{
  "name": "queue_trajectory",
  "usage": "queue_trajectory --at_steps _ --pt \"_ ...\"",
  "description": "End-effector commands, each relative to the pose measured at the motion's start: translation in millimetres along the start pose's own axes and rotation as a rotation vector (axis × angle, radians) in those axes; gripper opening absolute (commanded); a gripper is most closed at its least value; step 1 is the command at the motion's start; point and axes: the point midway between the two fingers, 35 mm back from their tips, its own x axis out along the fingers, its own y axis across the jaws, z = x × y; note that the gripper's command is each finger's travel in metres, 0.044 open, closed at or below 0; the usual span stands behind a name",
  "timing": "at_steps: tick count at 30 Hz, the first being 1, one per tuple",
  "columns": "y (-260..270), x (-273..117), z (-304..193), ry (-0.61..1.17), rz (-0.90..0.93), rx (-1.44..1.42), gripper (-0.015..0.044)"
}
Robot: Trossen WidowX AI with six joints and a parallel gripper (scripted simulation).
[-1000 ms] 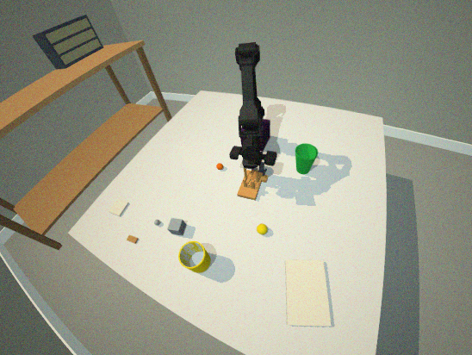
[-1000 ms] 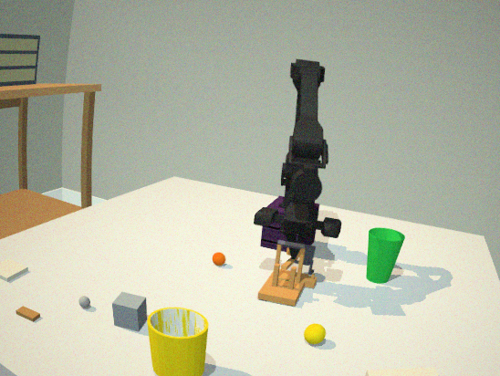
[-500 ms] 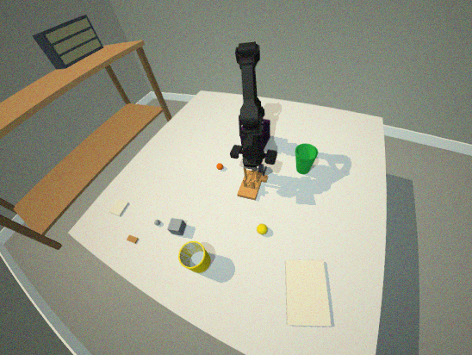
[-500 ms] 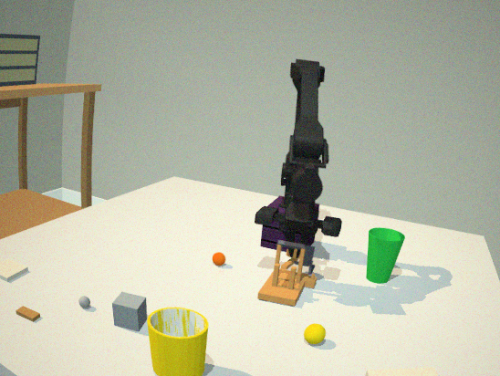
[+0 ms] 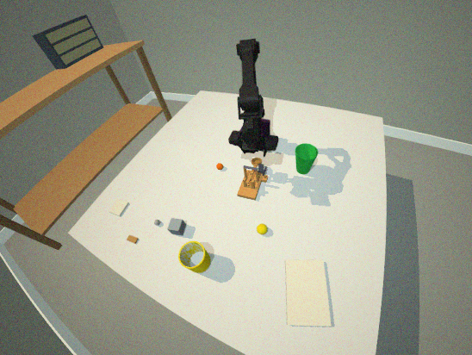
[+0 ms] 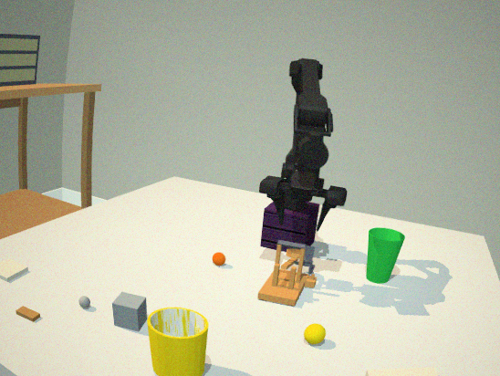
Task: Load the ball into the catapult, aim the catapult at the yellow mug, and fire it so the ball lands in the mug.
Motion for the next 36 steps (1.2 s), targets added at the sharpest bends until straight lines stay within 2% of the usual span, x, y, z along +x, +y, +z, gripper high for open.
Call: queue_trajectory --at_steps 1,3,4,5,14,21,25,36 --pt "-1 -57 -4 -0.023 0.006 0.003 0.0440" --pt "-1 -60 -5 -0.023 0.006 0.003 0.0440" --pt "1 -36 4 -0.028 0.008 -0.002 0.0440" --pt "1 -36 9 -0.028 0.007 -0.001 0.0440" --pt "-3 -8 98 -0.021 0.001 0.005 0.0440" --pt "-4 -5 100 -0.021 0.001 0.005 0.0440" --pt "-4 37 100 -0.021 0.001 0.005 0.0440" --pt "-4 49 101 -0.021 0.001 0.005 0.0440"
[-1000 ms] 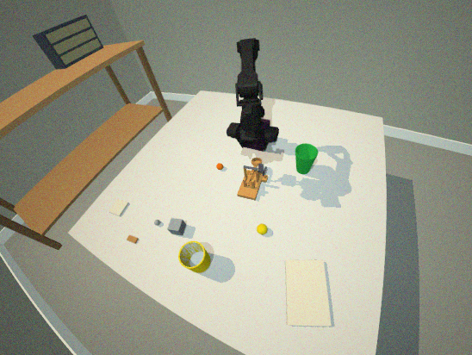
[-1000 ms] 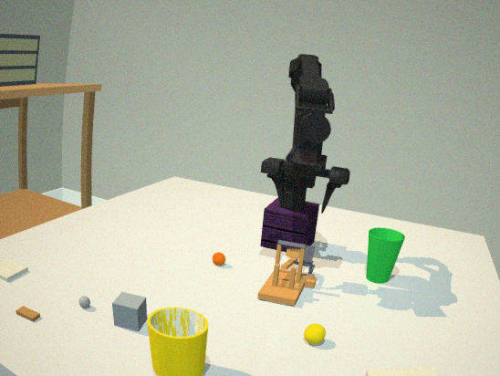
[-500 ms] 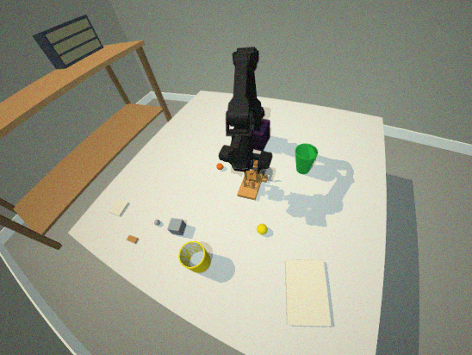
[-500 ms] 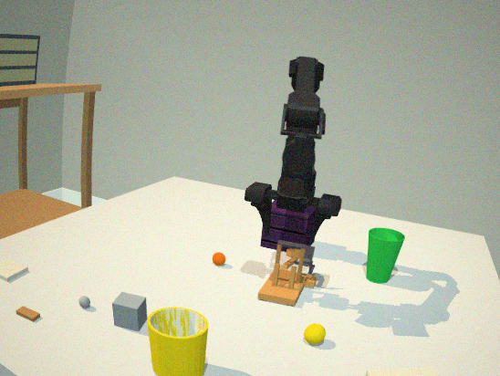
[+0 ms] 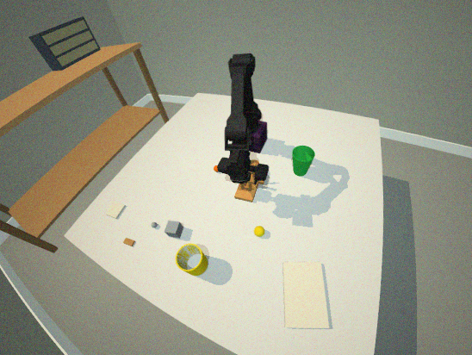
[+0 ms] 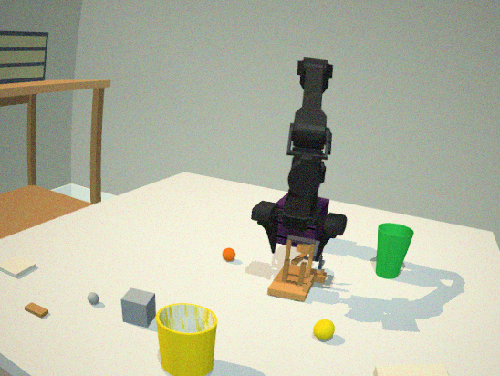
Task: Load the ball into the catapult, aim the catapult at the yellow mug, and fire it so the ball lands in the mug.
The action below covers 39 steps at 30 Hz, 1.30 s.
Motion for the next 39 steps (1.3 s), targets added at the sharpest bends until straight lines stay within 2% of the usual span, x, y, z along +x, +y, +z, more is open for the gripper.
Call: queue_trajectory --at_steps 1,29,39 --pt "1 8 -1 0.005 0.004 -0.005 0.0440" --pt "1 51 -2 0.006 0.004 -0.005 0.0440" --pt "0 48 -2 0.007 -0.001 0.000 0.0177"
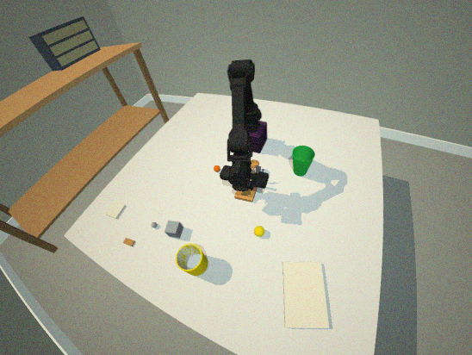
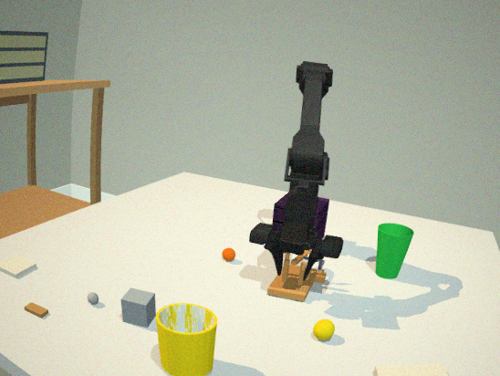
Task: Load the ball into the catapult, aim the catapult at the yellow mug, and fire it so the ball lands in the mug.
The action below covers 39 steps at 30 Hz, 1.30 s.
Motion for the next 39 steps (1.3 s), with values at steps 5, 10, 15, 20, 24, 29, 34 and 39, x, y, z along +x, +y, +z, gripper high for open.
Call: queue_trajectory --at_steps 5,10,15,20,24,29,34,39 --pt "0 0 0 0.000 0.000 0.000 0.0125" --pt "0 -25 1 0.000 0.001 0.000 0.0032" --pt "0 -50 0 0.000 0.002 0.000 0.0000" --pt "-36 -50 40 -0.004 0.001 0.019 0.0000" --pt "-68 -48 64 -0.006 -0.001 0.034 0.0000" --pt "-68 -48 64 -0.006 -0.001 0.034 0.0000" --pt "-68 -45 64 -0.006 -0.001 0.034 0.0000" --pt "-68 -37 65 -0.006 -0.001 0.034 0.0000"
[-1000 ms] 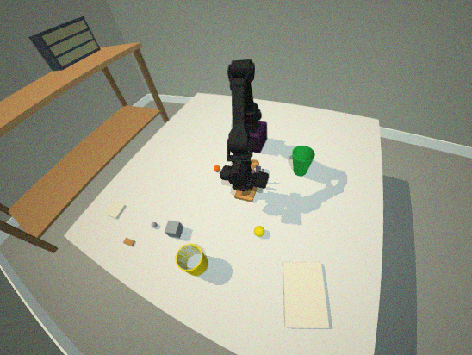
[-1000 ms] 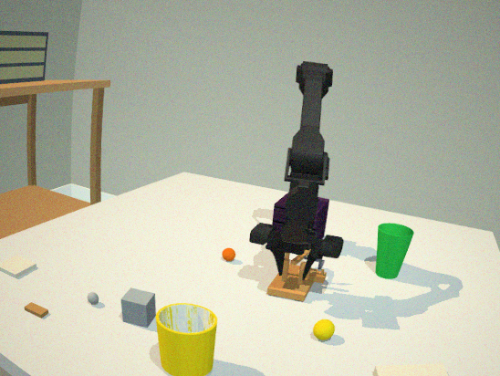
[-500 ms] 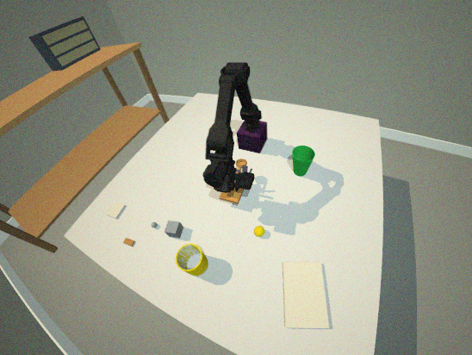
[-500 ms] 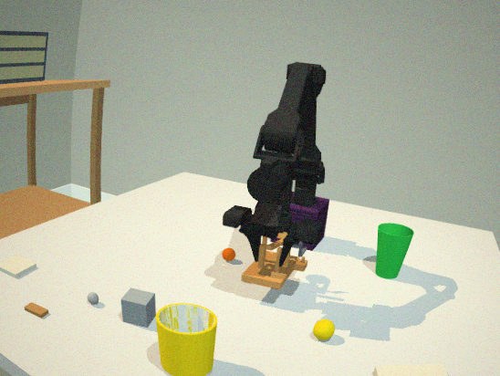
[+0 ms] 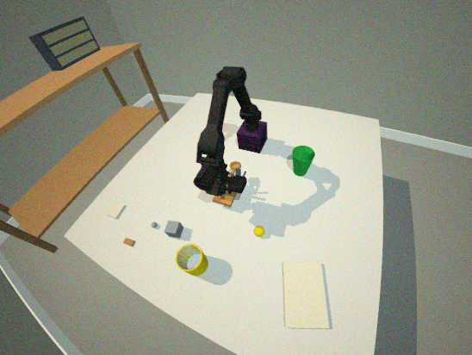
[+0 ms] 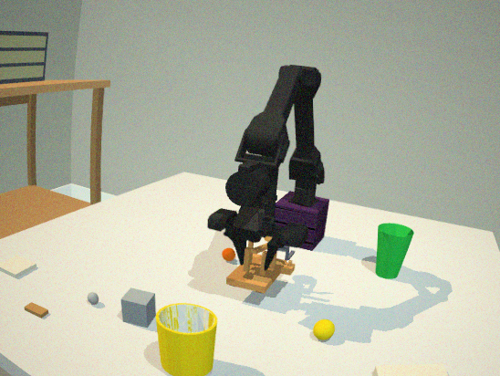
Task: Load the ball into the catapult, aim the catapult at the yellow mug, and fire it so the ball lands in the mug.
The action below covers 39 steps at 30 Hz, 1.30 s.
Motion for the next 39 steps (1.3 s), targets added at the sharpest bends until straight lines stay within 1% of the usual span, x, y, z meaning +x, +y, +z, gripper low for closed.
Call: queue_trajectory --at_steps 1,21,27,39 --pt "0 3 3 -0.011 0.004 -0.005 0.0000" --pt "0 36 3 -0.011 0.004 -0.005 0.0000" --pt "-1 34 1 0.002 0.000 0.000 0.0000" --pt "-1 34 1 0.002 0.000 0.000 0.0315"
